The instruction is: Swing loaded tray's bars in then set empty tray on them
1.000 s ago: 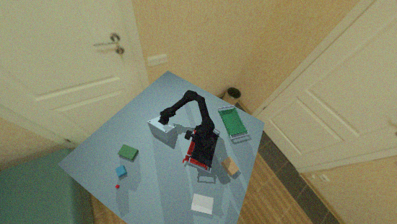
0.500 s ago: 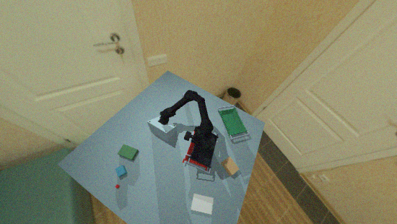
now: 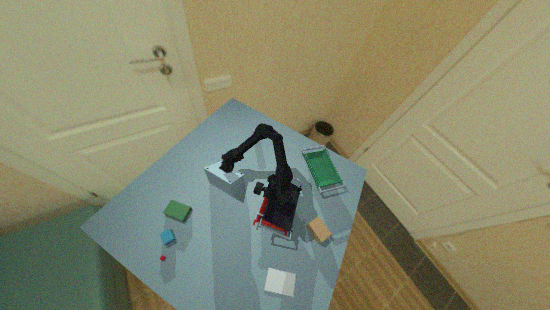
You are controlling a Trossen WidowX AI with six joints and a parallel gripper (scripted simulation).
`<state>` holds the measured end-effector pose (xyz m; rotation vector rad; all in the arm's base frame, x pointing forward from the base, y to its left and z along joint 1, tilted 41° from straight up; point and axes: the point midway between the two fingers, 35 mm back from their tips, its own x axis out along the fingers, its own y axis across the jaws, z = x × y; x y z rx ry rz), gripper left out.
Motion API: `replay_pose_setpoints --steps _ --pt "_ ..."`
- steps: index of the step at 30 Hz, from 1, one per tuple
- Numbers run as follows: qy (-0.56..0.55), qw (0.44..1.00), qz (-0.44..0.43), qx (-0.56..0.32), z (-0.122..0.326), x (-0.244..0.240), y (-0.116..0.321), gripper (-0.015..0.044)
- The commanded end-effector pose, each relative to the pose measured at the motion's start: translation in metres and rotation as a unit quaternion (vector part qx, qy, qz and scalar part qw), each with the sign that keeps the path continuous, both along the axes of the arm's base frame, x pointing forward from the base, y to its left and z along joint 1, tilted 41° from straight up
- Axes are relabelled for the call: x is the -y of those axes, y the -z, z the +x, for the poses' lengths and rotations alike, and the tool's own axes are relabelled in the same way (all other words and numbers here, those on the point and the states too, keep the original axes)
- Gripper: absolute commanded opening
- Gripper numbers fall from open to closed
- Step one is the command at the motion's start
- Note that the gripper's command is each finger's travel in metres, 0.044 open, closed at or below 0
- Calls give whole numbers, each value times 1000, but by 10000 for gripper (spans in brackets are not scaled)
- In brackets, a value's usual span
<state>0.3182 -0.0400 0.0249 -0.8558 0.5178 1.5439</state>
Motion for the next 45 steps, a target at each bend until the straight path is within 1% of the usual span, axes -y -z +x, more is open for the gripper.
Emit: replay_pose_setpoints --steps 1,45 --pt "1 1000 1 -5 -4 -3 2 0" --pt "1 1000 2 -5 -18 -22 28 0"
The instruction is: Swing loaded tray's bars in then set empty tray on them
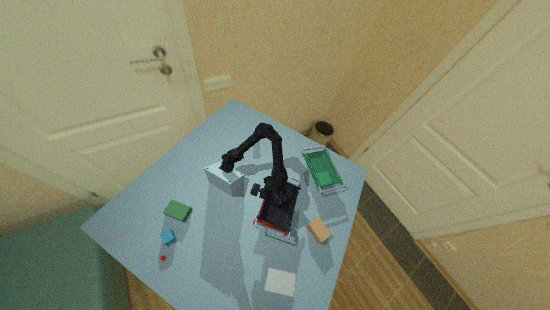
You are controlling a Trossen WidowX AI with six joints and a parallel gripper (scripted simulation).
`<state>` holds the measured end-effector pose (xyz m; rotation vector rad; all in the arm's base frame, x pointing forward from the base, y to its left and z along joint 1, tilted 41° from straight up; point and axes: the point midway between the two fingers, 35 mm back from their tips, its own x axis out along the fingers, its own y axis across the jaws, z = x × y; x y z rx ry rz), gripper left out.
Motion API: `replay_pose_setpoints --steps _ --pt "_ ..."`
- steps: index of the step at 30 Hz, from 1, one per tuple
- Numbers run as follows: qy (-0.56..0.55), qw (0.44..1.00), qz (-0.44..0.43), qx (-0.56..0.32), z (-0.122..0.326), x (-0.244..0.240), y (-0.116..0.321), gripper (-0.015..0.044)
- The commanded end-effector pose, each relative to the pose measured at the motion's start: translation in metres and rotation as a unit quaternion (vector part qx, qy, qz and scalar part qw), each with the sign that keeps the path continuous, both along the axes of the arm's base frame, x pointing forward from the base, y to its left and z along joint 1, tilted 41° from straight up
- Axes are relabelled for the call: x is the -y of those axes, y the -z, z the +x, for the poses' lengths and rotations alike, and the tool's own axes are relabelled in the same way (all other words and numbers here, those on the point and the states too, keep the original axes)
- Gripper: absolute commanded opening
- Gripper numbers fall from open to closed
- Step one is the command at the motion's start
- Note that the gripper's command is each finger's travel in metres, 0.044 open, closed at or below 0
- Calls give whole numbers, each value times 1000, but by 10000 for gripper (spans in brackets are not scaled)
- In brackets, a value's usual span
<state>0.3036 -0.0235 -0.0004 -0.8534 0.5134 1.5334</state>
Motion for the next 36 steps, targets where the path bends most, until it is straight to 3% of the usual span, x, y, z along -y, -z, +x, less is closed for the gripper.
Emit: replay_pose_setpoints --steps 1,36 --pt "-4 1000 0 -8 -3 -5 3 0" --pt "-4 1000 0 -8 -5 -10 9 0"
